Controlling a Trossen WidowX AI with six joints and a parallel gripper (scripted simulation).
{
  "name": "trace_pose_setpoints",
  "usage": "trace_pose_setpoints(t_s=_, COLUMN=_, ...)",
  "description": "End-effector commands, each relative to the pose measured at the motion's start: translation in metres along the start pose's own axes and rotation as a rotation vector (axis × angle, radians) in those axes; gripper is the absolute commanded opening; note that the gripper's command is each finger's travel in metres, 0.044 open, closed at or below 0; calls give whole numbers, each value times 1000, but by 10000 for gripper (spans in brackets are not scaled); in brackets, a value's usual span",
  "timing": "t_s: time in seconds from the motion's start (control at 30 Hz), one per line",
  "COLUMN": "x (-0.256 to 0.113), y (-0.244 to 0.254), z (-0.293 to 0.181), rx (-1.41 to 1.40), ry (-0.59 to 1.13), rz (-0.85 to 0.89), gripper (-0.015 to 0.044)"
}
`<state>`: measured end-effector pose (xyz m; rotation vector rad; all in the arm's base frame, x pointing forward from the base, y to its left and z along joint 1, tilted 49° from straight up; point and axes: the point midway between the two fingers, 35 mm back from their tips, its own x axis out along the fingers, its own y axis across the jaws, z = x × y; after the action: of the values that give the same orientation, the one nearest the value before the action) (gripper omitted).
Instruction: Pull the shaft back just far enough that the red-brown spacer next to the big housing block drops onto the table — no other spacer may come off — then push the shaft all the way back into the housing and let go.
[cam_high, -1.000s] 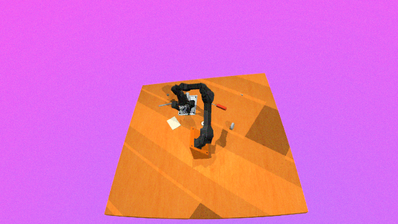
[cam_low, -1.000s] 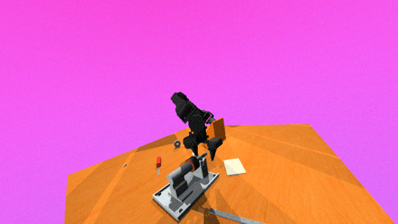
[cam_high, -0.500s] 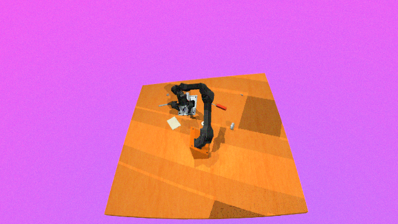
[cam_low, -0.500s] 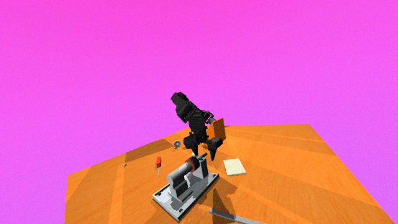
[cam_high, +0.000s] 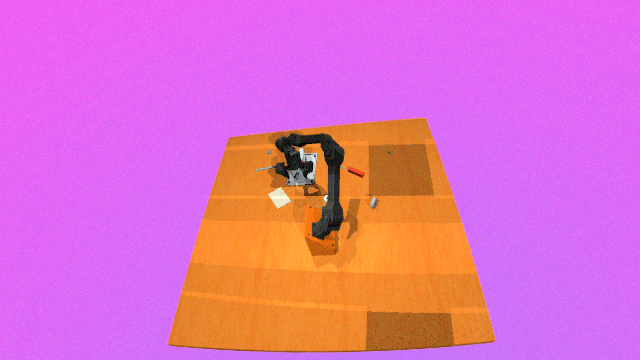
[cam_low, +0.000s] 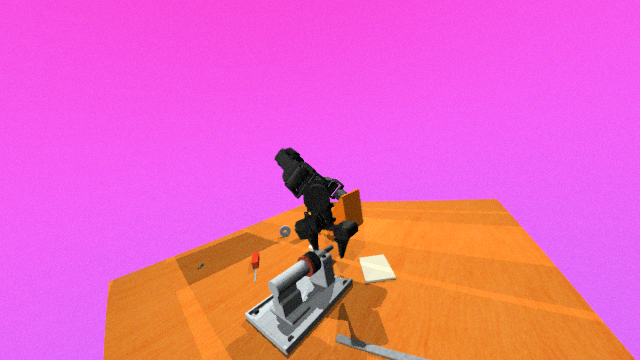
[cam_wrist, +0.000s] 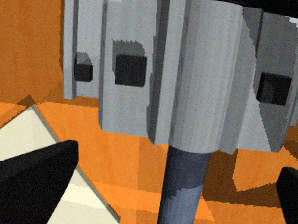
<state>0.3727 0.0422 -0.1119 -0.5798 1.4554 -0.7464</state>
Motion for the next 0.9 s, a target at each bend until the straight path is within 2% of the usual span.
trace_pose_setpoints(t_s=0.0, x=0, y=0, z=0, rx=-2, ry=-3, rz=-2, gripper=440)
trace_pose_setpoints(t_s=0.57, x=18, y=0, z=1, rx=-2, ry=-3, rz=-3, gripper=440)
trace_pose_setpoints(t_s=0.87, x=18, y=-1, z=1, rx=2, ry=2, rz=0, gripper=204)
